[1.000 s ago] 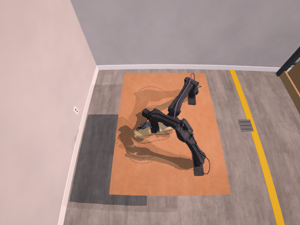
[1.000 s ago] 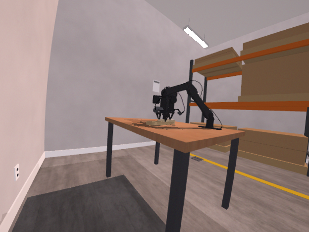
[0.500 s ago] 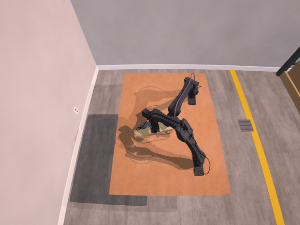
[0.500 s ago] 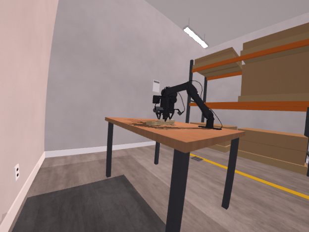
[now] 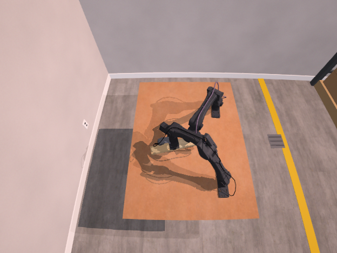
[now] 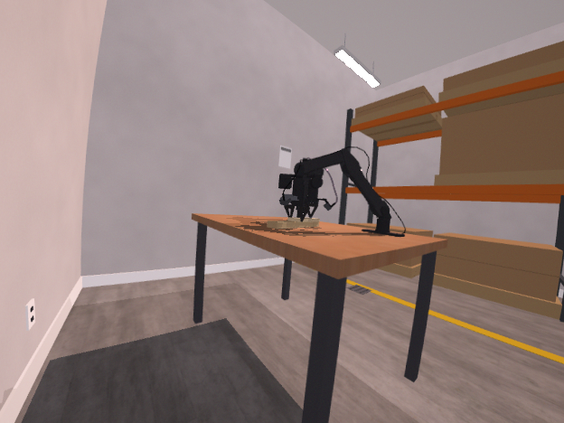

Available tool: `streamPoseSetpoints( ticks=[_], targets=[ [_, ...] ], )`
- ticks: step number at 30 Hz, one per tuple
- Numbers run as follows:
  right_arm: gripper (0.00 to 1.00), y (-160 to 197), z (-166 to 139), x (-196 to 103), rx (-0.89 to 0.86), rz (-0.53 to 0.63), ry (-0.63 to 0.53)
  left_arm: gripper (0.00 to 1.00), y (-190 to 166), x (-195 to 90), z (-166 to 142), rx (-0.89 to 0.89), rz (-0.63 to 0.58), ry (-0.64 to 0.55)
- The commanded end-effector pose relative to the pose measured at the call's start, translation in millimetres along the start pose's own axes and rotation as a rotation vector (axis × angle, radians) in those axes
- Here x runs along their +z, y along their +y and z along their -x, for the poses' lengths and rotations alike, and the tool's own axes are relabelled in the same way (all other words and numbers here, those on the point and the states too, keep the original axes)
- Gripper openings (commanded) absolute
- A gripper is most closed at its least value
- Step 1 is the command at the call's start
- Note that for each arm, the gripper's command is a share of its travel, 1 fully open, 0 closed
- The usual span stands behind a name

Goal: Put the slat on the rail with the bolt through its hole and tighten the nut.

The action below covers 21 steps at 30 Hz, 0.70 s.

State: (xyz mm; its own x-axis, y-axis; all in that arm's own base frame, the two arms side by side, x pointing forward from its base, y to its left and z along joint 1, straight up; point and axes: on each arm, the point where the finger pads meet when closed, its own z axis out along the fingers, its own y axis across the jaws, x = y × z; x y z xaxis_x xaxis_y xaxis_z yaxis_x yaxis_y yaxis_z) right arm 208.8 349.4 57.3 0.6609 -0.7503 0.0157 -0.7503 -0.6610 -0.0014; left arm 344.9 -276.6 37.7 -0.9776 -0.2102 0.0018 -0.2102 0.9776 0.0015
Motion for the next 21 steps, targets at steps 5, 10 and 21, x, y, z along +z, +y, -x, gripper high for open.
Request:
streamPoseSetpoints(
  ticks=[5,10,21],
  targets=[
    [0.14,-1.7,0.7,-4.4,0.0,-0.012,-0.005,0.72,-1.7,-5.1,1.4,0.0,-0.011,-0.009],
    [0.12,-1.7,0.7,-4.4,0.0,-0.012,-0.005,0.72,-1.7,-5.1,1.4,0.0,-0.011,-0.009],
    [0.12,-1.7,0.7,-4.4,0.0,-0.012,-0.005,0.72,-1.7,-5.1,1.4,0.0,-0.011,-0.009]
  ],
)
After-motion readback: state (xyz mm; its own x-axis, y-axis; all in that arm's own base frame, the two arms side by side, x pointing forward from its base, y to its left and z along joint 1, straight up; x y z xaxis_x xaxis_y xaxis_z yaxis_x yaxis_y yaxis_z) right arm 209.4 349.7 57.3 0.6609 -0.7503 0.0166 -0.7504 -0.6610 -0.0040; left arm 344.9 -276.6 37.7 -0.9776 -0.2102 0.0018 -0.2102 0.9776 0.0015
